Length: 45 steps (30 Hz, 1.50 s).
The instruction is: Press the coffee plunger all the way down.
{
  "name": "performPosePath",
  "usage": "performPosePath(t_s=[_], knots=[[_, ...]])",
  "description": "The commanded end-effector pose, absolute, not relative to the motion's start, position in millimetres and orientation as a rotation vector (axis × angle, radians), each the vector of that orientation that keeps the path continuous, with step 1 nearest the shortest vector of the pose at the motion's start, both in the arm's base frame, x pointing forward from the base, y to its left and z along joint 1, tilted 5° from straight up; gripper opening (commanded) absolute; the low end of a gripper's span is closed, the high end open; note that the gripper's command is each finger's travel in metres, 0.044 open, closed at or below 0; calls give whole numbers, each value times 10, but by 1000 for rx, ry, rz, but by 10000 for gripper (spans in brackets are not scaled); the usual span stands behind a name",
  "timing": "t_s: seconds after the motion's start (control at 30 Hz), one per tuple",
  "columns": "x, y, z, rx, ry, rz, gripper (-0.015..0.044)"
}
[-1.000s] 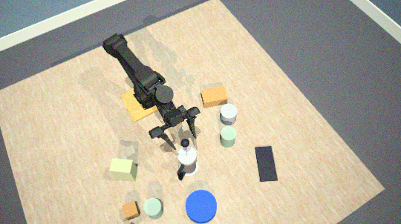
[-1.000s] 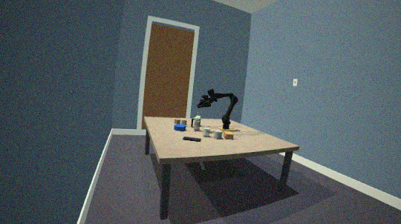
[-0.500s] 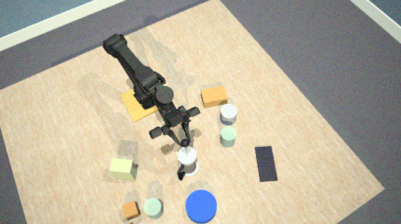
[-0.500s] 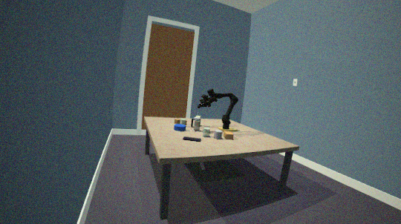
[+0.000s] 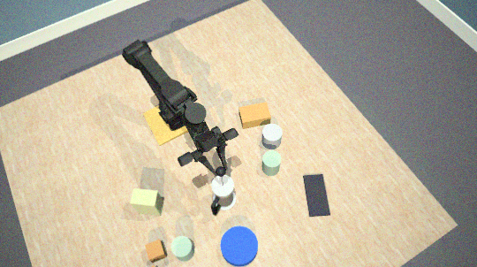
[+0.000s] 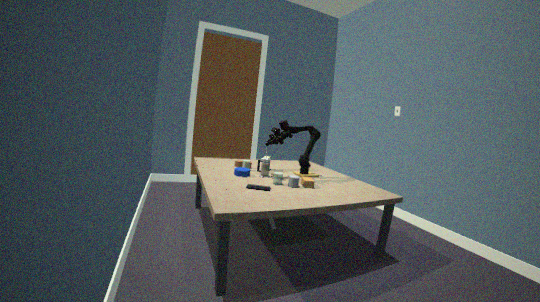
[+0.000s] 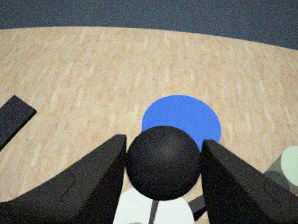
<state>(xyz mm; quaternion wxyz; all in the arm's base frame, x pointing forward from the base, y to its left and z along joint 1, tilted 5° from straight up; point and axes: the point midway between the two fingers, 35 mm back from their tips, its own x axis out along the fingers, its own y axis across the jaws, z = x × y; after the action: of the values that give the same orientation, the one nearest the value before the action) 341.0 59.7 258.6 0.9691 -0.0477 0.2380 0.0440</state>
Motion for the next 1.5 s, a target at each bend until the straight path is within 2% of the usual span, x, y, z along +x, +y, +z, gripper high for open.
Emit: performPosePath(t_s=[0.0,1.47], knots=[[3413,590,2425,-105,503,92,122],[3527,540,1717,-105,502,92,122]])
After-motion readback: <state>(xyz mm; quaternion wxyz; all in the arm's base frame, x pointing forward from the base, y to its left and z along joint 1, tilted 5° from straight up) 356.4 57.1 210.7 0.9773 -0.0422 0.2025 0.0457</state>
